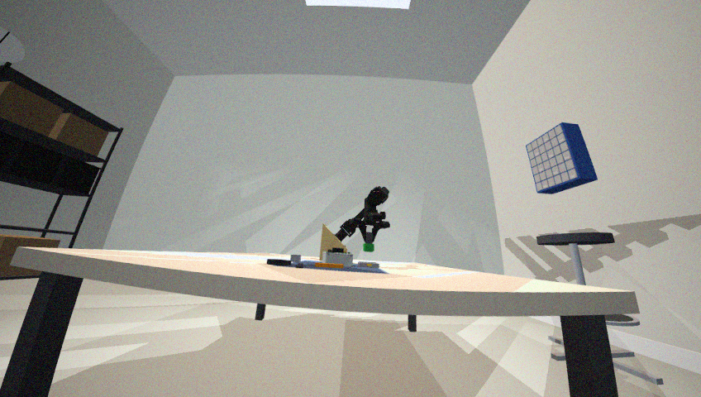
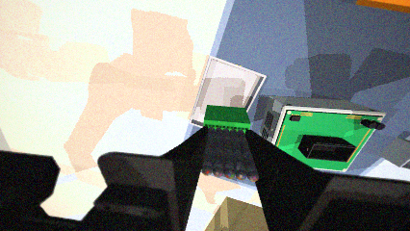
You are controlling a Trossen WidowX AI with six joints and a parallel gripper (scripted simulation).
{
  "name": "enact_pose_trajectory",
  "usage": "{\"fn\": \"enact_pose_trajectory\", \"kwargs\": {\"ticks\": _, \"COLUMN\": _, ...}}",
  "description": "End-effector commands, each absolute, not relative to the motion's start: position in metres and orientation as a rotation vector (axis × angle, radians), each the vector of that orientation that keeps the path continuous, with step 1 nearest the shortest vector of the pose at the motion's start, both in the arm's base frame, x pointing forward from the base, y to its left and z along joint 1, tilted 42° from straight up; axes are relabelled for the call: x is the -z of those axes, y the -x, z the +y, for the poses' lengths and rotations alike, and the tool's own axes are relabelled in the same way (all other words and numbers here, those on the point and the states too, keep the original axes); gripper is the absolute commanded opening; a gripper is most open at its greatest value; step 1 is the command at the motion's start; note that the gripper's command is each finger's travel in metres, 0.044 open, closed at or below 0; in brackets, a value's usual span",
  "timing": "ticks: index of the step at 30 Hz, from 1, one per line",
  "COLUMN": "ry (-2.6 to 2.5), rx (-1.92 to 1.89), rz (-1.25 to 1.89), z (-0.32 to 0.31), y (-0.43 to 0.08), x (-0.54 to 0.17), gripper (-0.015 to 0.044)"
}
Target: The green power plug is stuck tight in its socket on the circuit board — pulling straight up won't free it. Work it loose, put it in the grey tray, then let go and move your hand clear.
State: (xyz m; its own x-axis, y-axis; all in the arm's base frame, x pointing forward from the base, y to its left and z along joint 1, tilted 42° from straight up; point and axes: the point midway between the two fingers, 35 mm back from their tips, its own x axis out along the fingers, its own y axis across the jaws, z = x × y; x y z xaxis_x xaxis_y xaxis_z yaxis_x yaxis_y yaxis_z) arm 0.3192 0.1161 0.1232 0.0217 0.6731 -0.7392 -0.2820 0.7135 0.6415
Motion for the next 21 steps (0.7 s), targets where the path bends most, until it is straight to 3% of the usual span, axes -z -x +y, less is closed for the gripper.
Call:
{"fn": "enact_pose_trajectory", "kwargs": {"ticks": 1, "ry": -0.365, "rx": -0.761, "rz": 1.364, "z": 0.120, "y": -0.319, "x": -0.118, "gripper": 0.0000}}
{"fn": "enact_pose_trajectory", "kwargs": {"ticks": 21, "ry": -0.364, "rx": -0.760, "rz": 1.364, "z": 0.134, "y": -0.321, "x": -0.101, "gripper": 0.0000}}
